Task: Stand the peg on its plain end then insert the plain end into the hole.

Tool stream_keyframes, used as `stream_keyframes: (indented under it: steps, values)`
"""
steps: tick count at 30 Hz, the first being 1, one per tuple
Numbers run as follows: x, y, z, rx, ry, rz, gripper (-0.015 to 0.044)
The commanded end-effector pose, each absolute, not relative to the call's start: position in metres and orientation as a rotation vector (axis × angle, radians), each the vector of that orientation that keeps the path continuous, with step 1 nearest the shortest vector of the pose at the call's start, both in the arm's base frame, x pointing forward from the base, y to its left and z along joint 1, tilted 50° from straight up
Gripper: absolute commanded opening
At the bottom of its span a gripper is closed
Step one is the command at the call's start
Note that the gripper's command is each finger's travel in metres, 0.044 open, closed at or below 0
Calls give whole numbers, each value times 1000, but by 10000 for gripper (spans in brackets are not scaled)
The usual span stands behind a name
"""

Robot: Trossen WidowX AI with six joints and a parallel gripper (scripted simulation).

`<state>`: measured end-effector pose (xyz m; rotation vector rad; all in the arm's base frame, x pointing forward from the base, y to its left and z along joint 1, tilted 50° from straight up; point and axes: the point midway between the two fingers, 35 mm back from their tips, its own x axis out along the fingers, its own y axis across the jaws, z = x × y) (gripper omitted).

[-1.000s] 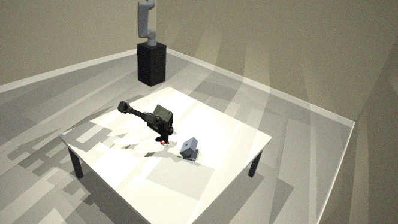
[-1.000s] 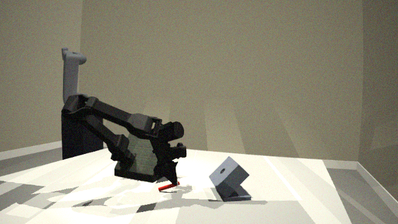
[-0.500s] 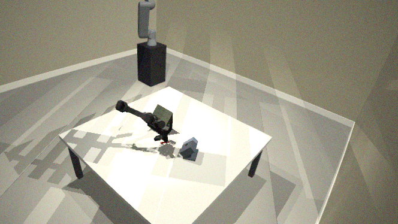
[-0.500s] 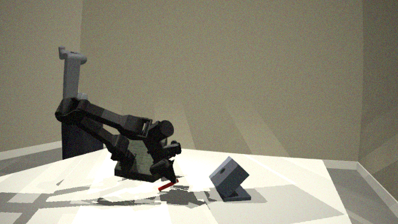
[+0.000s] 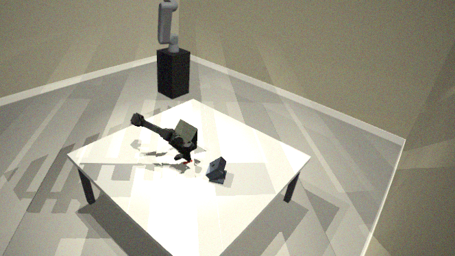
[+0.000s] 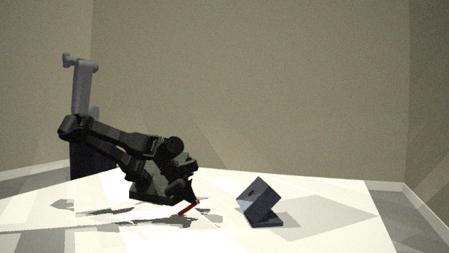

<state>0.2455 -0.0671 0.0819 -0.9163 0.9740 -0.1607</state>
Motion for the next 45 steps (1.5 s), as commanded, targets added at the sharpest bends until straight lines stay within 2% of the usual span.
stream_keyframes:
  steps: [1,45]
  values:
    - [243,-67,83,-919,940,-144,49]
    - [214,-67,94,-912,586,33,49]
